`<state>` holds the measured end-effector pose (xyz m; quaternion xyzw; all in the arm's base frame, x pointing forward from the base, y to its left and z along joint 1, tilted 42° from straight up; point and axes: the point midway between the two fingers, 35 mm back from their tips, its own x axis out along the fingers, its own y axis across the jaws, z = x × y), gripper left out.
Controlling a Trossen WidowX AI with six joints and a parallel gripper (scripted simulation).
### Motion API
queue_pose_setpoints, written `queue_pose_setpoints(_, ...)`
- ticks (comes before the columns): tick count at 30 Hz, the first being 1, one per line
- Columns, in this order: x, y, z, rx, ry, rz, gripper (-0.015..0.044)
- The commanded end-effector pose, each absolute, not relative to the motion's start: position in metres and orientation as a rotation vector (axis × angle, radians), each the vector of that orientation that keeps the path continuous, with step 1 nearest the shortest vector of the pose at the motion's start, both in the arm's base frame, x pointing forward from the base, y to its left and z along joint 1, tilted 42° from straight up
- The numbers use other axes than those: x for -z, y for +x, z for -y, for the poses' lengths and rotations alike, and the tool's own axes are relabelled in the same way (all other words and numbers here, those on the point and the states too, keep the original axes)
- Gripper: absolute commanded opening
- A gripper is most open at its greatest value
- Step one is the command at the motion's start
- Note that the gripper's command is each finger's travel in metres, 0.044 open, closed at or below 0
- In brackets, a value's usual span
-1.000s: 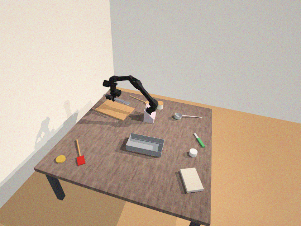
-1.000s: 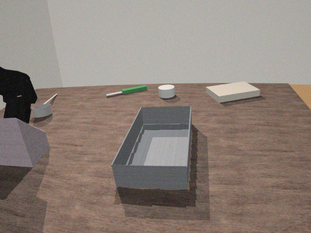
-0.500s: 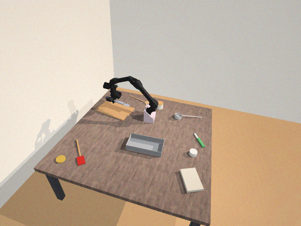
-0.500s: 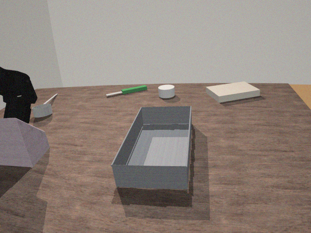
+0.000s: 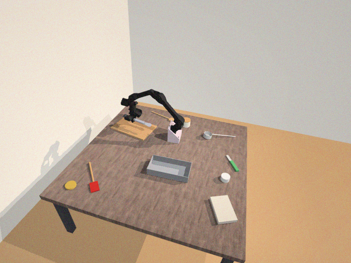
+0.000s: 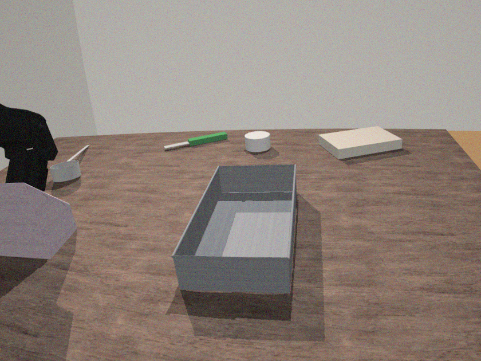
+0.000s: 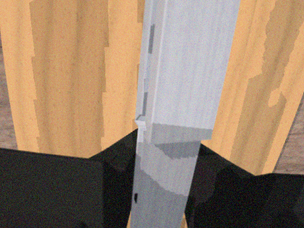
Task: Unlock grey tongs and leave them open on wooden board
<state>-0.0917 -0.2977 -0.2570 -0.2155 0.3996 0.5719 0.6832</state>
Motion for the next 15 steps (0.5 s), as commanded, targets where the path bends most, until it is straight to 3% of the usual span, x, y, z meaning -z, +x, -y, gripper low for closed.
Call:
queue_pose_setpoints(1, 0.262, -0.092, 0.293, -1.286, -0.489, -0.898, -0.015)
queue_pose_setpoints(15, 0.272, -0.091, 0.281, -1.285, -0.492, -0.902, -0.015)
